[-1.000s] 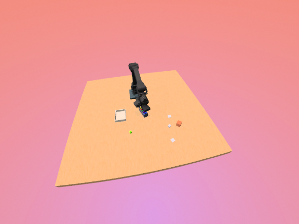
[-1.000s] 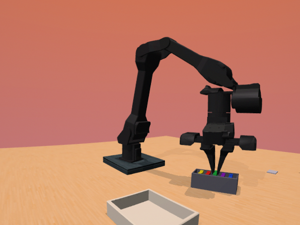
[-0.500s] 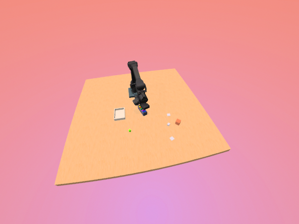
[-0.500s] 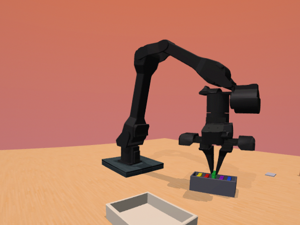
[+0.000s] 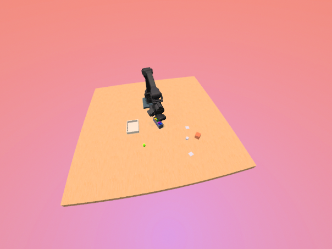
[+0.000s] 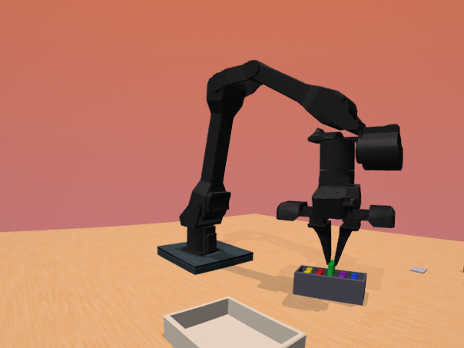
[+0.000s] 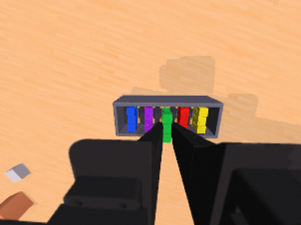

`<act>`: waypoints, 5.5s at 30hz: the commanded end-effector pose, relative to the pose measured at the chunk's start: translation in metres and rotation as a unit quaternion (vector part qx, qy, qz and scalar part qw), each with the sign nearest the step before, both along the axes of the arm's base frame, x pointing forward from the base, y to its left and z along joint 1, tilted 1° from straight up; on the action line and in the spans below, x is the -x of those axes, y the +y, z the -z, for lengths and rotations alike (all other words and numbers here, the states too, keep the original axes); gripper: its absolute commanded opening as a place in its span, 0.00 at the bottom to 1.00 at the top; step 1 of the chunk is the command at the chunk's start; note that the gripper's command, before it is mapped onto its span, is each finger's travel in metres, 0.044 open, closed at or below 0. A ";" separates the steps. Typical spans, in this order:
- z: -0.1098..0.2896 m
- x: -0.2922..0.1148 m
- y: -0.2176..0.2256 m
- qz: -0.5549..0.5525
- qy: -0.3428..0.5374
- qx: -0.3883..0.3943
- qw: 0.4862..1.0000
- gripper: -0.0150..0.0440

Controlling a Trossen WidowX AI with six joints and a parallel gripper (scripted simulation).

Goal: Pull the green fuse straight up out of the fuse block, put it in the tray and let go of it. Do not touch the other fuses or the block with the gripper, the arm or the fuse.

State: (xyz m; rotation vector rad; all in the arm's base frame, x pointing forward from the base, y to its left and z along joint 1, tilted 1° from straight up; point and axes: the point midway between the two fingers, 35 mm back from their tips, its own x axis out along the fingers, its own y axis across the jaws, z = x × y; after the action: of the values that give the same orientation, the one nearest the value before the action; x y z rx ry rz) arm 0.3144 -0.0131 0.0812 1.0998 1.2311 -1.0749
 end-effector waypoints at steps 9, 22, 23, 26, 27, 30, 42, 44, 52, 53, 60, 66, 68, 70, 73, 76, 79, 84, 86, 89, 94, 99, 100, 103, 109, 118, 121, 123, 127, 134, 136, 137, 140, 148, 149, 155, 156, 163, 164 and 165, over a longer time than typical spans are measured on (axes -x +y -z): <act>-0.007 0.000 0.000 0.001 0.000 -0.001 1.000 0.25; -0.013 0.001 0.001 0.001 0.000 -0.001 1.000 0.25; -0.014 0.001 0.001 0.001 0.000 -0.001 1.000 0.25; -0.015 0.001 0.001 0.001 0.000 -0.001 1.000 0.25; -0.015 0.001 0.001 0.001 0.000 -0.001 1.000 0.25; -0.017 0.001 0.001 0.001 0.000 -0.001 1.000 0.25; -0.033 0.002 0.001 0.001 0.000 -0.001 1.000 0.25; -0.036 0.002 0.001 0.001 0.000 -0.001 1.000 0.25; -0.041 0.000 -0.013 0.001 0.000 -0.001 1.000 0.25; -0.041 -0.001 -0.018 0.001 0.000 0.000 1.000 0.25; -0.042 -0.003 -0.058 0.001 0.000 0.001 1.000 0.25; -0.043 0.000 -0.093 0.001 0.000 0.003 1.000 0.25; -0.044 0.002 -0.104 0.001 0.000 0.003 1.000 0.25; -0.044 0.004 -0.116 0.001 0.001 0.004 1.000 0.25; -0.044 0.008 -0.133 0.001 0.001 0.005 1.000 0.25; -0.044 0.013 -0.151 0.001 0.001 0.005 1.000 0.25; -0.045 0.019 -0.168 0.001 0.001 0.006 1.000 0.25; -0.045 0.031 -0.196 0.001 0.002 0.008 1.000 0.25; -0.045 0.037 -0.208 0.001 0.002 0.008 1.000 0.25; -0.045 0.041 -0.216 0.001 0.002 0.009 1.000 0.25; -0.041 0.041 -0.216 0.001 0.002 0.009 1.000 0.25; -0.033 0.040 -0.217 0.001 0.002 0.009 1.000 0.25; -0.032 0.040 -0.217 0.001 0.002 0.009 1.000 0.25; -0.027 0.040 -0.217 0.001 0.002 0.009 1.000 0.25; -0.017 0.040 -0.217 0.001 0.002 0.009 1.000 0.25; -0.005 0.040 -0.217 0.001 0.002 0.009 1.000 0.25; -0.008 0.039 -0.218 0.004 0.001 0.011 1.000 0.30; -0.008 0.039 -0.218 0.004 0.001 0.011 1.000 0.39; -0.008 0.039 -0.218 0.004 0.001 0.011 1.000 0.57; -0.017 0.039 -0.218 0.003 0.001 0.011 1.000 0.81; -0.037 0.040 -0.217 0.002 0.002 0.009 1.000 0.81; -0.043 0.041 -0.216 0.001 0.002 0.009 1.000 0.81; -0.045 0.041 -0.216 0.001 0.002 0.009 1.000 0.81; -0.046 0.041 -0.216 0.004 0.001 0.011 1.000 0.81; -0.046 0.041 -0.216 0.004 0.001 0.011 1.000 0.81; -0.046 0.041 -0.216 0.004 0.001 0.011 1.000 0.81; -0.046 0.041 -0.216 0.004 0.001 0.011 1.000 0.81; -0.046 0.041 -0.216 0.004 0.001 0.011 1.000 0.81; -0.046 0.041 -0.216 0.004 0.001 0.011 1.000 0.81; -0.046 0.041 -0.216 0.004 0.001 0.011 1.000 0.81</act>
State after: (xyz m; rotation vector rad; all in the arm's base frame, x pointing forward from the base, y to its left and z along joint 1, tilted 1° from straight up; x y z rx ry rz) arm 0.2732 -0.2293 0.1270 1.0876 1.2142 -1.0929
